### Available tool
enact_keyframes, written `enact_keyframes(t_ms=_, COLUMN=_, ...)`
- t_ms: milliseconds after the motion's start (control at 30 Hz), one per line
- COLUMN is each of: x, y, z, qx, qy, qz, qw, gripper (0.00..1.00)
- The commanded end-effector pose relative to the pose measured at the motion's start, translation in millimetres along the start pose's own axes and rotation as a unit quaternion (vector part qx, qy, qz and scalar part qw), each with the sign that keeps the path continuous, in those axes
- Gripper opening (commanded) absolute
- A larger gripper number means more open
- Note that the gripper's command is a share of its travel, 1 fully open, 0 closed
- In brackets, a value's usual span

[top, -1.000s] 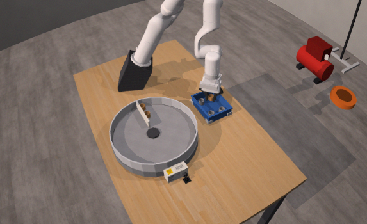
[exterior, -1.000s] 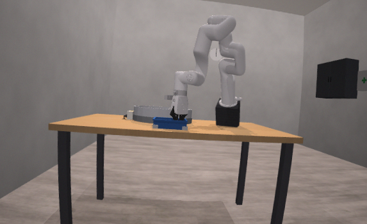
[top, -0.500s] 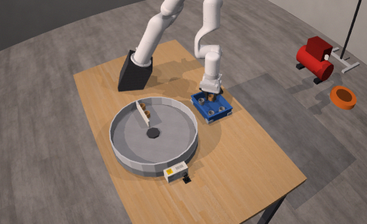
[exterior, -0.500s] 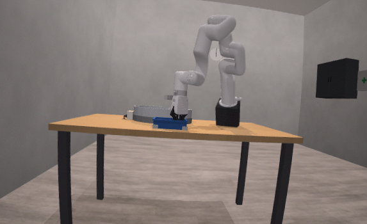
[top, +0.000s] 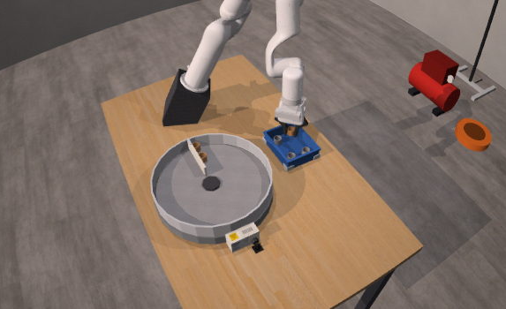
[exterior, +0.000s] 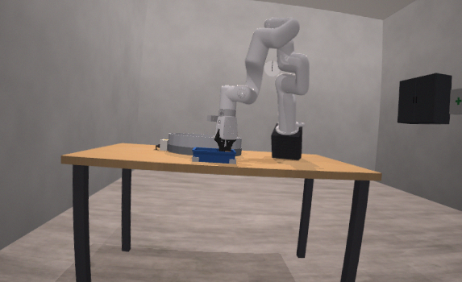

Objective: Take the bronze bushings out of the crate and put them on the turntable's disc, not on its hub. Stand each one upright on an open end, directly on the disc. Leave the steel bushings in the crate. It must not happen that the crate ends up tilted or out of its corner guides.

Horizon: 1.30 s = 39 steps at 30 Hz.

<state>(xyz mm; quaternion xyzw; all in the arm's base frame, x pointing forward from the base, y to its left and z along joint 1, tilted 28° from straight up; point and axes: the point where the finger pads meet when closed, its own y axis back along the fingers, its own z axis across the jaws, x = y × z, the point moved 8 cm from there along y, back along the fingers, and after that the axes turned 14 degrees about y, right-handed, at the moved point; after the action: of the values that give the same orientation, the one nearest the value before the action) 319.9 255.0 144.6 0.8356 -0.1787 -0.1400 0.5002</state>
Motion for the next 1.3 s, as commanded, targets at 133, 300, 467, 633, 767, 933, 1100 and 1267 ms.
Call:
enact_keyframes(t_ms=133, x=0.3, y=26.0, z=-1.2, qx=-0.001, qy=0.0, qz=0.0, qw=1.0, gripper=0.0)
enact_keyframes(t_ms=300, x=0.3, y=48.9, z=-1.3, qx=-0.001, qy=0.0, qz=0.0, qw=1.0, gripper=0.0)
enact_keyframes(t_ms=467, x=0.2, y=73.5, z=-1.3, qx=-0.001, qy=0.0, qz=0.0, qw=1.0, gripper=0.0)
enact_keyframes(t_ms=633, x=0.2, y=86.9, z=-1.4, qx=-0.001, qy=0.0, qz=0.0, qw=1.0, gripper=0.0)
enact_keyframes(t_ms=767, x=0.2, y=99.4, z=-1.4, qx=-0.001, qy=0.0, qz=0.0, qw=1.0, gripper=0.0)
enact_keyframes(t_ms=933, x=0.2, y=105.7, z=-1.4, qx=-0.001, qy=0.0, qz=0.0, qw=1.0, gripper=0.0)
enact_keyframes(t_ms=1100, x=0.2, y=106.1, z=-1.4, qx=-0.001, qy=0.0, qz=0.0, qw=1.0, gripper=0.0)
enact_keyframes(t_ms=1267, x=0.2, y=106.1, z=-1.4, qx=-0.001, qy=0.0, qz=0.0, qw=1.0, gripper=0.0)
